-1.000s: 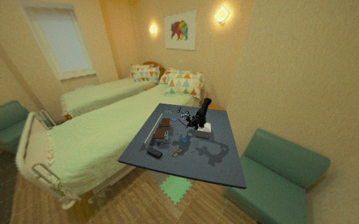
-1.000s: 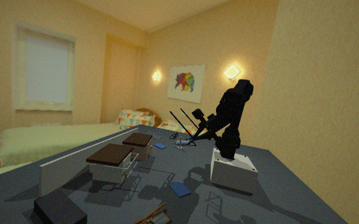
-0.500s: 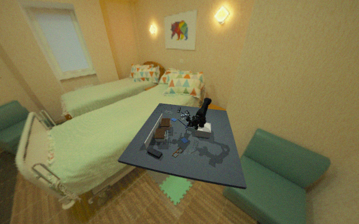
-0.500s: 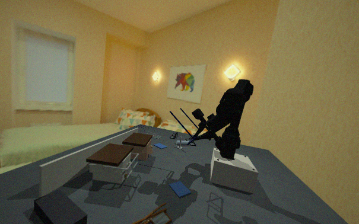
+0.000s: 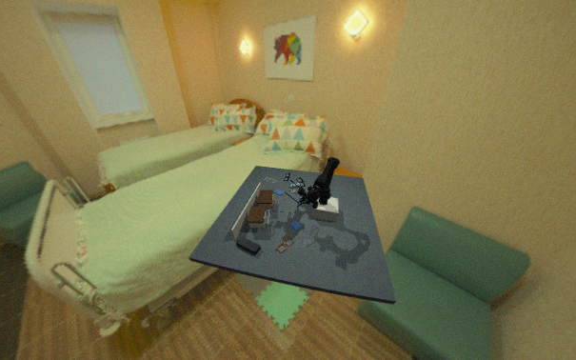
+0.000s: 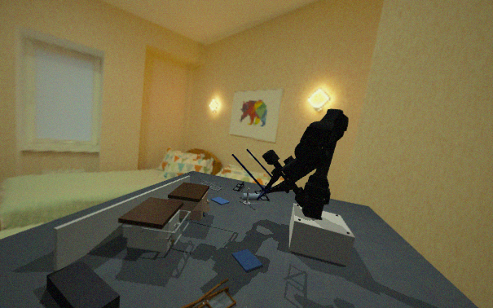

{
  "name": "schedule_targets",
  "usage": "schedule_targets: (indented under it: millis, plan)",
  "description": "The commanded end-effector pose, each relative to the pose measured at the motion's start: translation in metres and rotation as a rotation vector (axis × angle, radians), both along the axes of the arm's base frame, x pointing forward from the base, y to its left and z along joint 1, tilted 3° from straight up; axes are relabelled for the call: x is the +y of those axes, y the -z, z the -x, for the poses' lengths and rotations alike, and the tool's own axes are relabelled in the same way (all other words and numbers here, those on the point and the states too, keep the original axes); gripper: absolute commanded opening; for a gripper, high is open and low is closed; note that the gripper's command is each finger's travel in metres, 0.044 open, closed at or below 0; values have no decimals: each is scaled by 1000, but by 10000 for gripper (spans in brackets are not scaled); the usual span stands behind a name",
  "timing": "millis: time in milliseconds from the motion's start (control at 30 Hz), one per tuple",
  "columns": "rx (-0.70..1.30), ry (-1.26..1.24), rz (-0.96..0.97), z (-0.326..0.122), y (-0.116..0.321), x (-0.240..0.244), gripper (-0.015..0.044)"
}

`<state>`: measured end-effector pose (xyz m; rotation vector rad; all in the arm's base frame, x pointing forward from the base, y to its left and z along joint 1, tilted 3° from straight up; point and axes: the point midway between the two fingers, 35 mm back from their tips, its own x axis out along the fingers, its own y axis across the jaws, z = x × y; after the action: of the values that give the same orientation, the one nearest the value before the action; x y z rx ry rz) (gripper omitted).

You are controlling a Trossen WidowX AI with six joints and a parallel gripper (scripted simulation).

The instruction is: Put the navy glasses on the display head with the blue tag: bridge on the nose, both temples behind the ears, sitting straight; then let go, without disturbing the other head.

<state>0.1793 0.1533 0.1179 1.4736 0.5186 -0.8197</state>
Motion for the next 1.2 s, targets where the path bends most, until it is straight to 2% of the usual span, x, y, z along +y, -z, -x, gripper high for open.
schedule_targets:
  millis: [0, 567, 1167]
  plan:
    - [34, 1, 26, -5, 3, -5, 0]
    - [279, -11, 142, -32, 25, -42, 0]
    - [525, -65, 142, -52, 46, -85, 0]
